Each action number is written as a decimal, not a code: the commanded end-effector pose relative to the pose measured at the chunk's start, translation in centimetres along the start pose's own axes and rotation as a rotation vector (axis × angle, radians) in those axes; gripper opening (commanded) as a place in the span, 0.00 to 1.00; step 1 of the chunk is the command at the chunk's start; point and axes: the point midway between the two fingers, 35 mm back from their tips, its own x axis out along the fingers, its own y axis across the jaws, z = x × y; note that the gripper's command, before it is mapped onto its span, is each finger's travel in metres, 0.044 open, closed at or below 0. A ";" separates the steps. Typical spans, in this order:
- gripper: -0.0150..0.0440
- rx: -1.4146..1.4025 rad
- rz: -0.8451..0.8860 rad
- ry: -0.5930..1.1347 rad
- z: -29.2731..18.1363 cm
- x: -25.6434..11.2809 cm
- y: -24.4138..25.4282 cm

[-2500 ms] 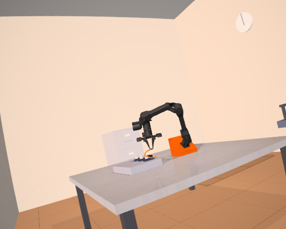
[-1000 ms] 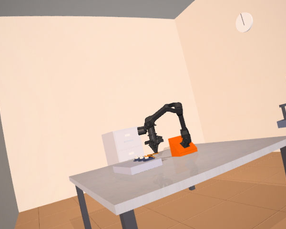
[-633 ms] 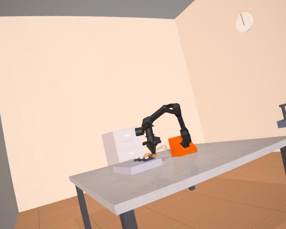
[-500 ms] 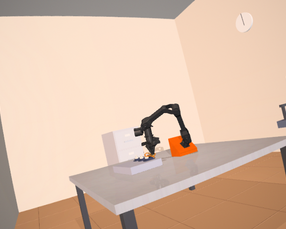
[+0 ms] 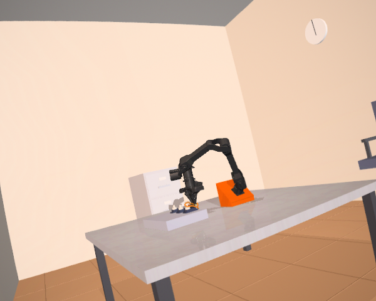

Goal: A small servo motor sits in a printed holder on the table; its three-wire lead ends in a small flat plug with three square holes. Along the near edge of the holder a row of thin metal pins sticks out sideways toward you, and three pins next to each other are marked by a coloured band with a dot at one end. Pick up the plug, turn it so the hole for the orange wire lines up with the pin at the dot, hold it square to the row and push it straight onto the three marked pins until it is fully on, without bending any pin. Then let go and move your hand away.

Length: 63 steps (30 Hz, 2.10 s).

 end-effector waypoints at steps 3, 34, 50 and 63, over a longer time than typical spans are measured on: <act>0.25 0.007 -0.005 0.000 -0.4 0.0 0.0; 0.74 0.007 -0.003 0.001 -1.4 -1.3 -0.1; 1.00 0.007 -0.003 0.000 -1.3 -6.0 -0.2; 1.00 0.007 -0.003 0.000 -1.3 -6.0 -0.2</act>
